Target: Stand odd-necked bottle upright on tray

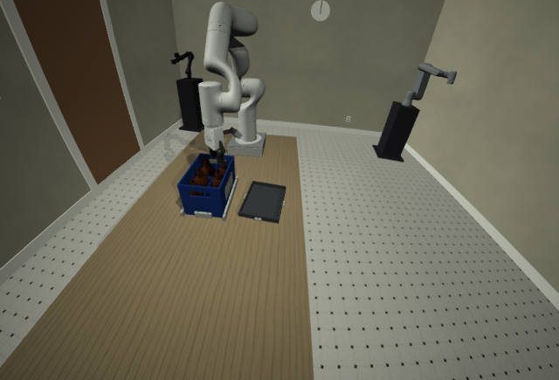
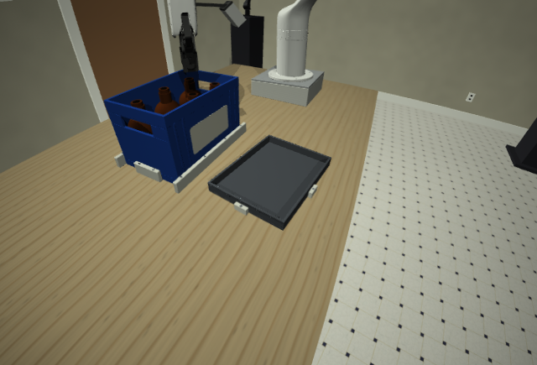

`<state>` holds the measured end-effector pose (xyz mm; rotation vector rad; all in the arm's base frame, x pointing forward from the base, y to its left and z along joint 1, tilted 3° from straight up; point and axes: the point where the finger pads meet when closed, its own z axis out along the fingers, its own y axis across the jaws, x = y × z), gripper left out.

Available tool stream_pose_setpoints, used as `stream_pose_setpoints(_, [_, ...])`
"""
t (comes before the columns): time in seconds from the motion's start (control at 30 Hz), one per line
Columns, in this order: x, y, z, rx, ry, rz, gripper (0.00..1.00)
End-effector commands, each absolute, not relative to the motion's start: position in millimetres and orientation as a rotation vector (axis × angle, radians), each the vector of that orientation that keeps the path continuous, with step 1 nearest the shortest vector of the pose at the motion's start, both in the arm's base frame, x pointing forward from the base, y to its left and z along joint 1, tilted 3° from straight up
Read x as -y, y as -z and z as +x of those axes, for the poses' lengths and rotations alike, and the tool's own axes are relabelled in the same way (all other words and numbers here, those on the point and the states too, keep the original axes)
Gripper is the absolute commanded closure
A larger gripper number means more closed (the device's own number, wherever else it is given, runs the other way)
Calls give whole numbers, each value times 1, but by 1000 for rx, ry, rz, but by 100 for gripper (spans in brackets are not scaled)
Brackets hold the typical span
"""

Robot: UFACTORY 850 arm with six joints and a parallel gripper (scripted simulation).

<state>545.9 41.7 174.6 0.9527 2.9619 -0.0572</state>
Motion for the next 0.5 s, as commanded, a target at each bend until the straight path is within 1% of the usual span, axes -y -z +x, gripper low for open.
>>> stream_pose_setpoints(0.0, [-42,-174,547,-2960,56,952,35])
stream_pose_setpoints(0.47, [-41,-165,547,-2960,56,952,35])
